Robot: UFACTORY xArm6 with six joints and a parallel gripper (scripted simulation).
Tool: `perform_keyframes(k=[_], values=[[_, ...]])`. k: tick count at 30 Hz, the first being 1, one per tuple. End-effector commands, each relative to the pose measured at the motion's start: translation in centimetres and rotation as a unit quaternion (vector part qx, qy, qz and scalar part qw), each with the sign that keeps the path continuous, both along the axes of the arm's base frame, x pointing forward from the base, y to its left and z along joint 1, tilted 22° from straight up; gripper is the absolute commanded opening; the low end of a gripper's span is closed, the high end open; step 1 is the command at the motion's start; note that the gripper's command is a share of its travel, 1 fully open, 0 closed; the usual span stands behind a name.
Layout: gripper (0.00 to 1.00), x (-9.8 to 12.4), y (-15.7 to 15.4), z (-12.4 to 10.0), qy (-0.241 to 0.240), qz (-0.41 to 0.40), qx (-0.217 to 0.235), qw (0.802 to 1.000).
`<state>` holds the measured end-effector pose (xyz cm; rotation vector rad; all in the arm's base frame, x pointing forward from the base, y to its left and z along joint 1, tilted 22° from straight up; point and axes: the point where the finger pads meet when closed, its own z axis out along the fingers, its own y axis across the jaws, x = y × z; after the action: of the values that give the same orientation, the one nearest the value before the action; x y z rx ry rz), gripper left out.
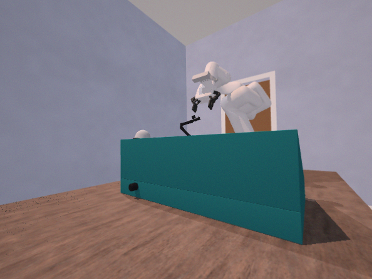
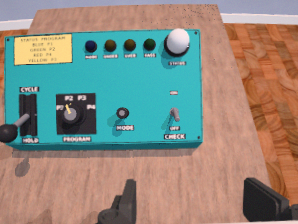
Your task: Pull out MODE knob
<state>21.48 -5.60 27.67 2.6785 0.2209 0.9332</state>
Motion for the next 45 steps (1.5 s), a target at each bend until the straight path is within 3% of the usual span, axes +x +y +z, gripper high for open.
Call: perform_keyframes(k=[1, 45], values=[[1.0, -0.01, 0.0, 0.13, -0.001, 0.0, 0.0, 1.0], [1.0, 0.4, -0.26, 0.15, -0.001, -0.009, -0.002, 1.0]])
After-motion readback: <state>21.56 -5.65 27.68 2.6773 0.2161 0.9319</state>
